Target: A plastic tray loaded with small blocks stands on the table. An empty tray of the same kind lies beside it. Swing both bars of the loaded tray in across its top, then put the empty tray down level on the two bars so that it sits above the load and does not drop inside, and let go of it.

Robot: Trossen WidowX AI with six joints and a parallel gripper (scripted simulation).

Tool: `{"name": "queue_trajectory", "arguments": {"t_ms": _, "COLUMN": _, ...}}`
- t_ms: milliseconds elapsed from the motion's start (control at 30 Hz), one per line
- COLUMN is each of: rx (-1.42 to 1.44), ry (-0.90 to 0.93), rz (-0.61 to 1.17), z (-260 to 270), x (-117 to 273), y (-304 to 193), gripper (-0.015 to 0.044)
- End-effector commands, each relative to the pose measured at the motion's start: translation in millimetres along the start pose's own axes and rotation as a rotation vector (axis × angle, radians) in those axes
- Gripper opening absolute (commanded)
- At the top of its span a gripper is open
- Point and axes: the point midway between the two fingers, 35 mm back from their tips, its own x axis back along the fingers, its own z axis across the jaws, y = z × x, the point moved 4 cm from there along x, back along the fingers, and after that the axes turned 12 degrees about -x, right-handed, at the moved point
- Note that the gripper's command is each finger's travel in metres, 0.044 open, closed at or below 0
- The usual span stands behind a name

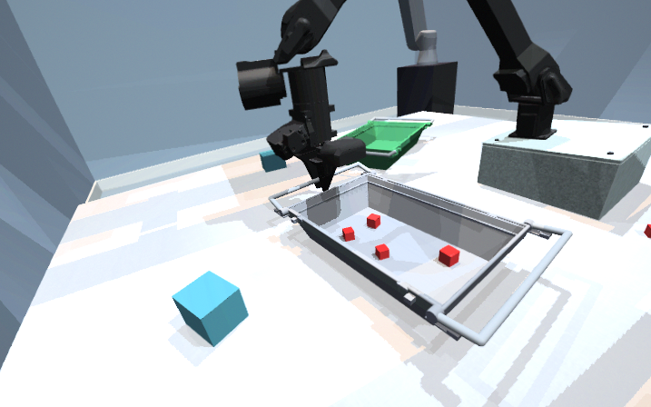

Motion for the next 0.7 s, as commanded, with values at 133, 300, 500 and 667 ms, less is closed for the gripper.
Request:
{"name": "queue_trajectory", "arguments": {"t_ms": 133, "rx": 0.001, "ry": 0.006, "rz": -0.008, "z": 22.4, "x": 21.1, "y": -3.4, "gripper": 0.008}}
{"name": "queue_trajectory", "arguments": {"t_ms": 300, "rx": 0.001, "ry": 0.007, "rz": -0.008, "z": 37.1, "x": 22.6, "y": -6.6, "gripper": 0.008}}
{"name": "queue_trajectory", "arguments": {"t_ms": 500, "rx": 0.001, "ry": 0.009, "rz": -0.008, "z": 61.4, "x": 10.5, "y": -11.6, "gripper": 0.008}}
{"name": "queue_trajectory", "arguments": {"t_ms": 667, "rx": 0.001, "ry": 0.009, "rz": -0.007, "z": 67.2, "x": 6.4, "y": -12.6, "gripper": 0.008}}
